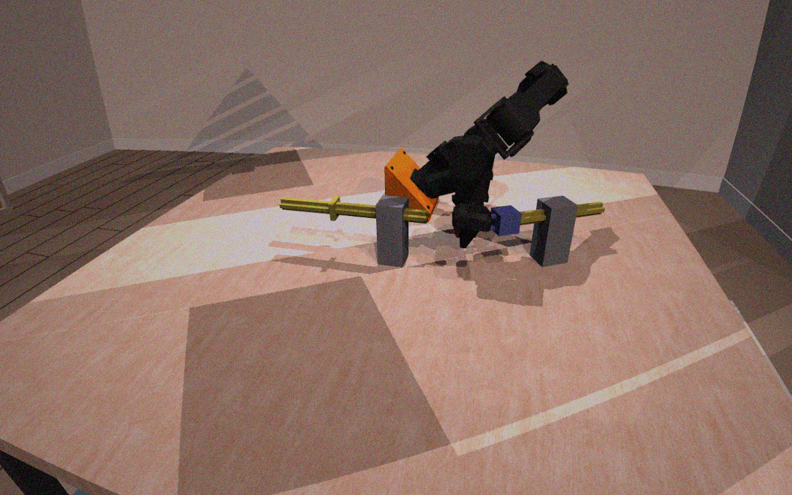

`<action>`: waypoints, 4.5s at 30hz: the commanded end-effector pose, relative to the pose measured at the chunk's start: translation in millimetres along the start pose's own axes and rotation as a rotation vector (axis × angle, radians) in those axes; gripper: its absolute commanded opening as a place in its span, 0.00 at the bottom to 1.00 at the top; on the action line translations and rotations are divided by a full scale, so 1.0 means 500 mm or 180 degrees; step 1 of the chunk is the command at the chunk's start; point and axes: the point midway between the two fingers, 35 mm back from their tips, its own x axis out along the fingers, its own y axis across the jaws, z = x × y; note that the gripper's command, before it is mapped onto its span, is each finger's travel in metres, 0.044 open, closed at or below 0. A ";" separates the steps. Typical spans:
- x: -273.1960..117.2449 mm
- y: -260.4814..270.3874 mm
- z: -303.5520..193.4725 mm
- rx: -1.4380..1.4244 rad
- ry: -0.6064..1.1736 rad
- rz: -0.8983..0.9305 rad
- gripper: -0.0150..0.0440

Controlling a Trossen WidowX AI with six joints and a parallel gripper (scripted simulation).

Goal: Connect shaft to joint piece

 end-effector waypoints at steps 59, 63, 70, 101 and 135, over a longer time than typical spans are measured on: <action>-0.004 -0.010 0.000 0.0430 -0.0103 -0.0056 1.00; -0.042 -0.011 0.003 0.0448 0.0198 -0.0029 1.00; -0.059 -0.010 0.003 0.0457 0.0328 0.0014 1.00; -0.321 -0.029 0.026 -0.1479 -0.0490 0.0848 1.00; -0.155 -0.036 0.183 0.0484 0.0574 0.0042 1.00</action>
